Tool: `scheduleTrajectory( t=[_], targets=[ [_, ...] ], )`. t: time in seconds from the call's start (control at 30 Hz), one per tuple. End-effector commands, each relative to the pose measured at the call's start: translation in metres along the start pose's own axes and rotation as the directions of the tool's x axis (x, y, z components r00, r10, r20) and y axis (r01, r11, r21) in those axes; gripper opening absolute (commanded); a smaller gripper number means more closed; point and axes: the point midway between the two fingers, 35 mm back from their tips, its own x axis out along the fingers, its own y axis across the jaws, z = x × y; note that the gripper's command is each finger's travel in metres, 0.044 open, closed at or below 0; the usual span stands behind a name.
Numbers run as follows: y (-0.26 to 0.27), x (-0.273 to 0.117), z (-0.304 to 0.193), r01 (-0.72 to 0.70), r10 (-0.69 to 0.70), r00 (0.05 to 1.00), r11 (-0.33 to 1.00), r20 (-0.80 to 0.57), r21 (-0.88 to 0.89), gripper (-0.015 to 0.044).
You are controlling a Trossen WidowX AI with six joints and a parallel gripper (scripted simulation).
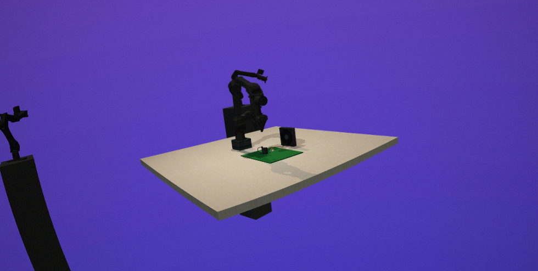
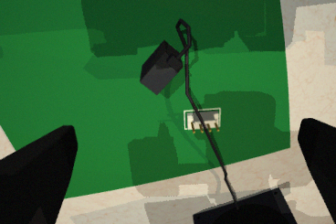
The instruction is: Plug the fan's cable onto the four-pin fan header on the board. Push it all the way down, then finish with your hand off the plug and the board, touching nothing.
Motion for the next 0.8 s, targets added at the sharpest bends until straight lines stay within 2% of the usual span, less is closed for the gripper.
scheduleTrajectory(
  t=[0.0, 0.67, 0.77],
  targets=[
    [0.013, -0.015, -0.023, -0.037, 0.030, 0.999, 0.744, 0.022, 0.667, 0.0440],
    [0.013, -0.015, -0.023, -0.037, 0.030, 0.999, 0.743, 0.023, 0.669, 0.0440],
    [0.016, -0.001, -0.023, -0.037, 0.030, 0.999, 0.742, 0.022, 0.669, 0.0440]
  ],
)
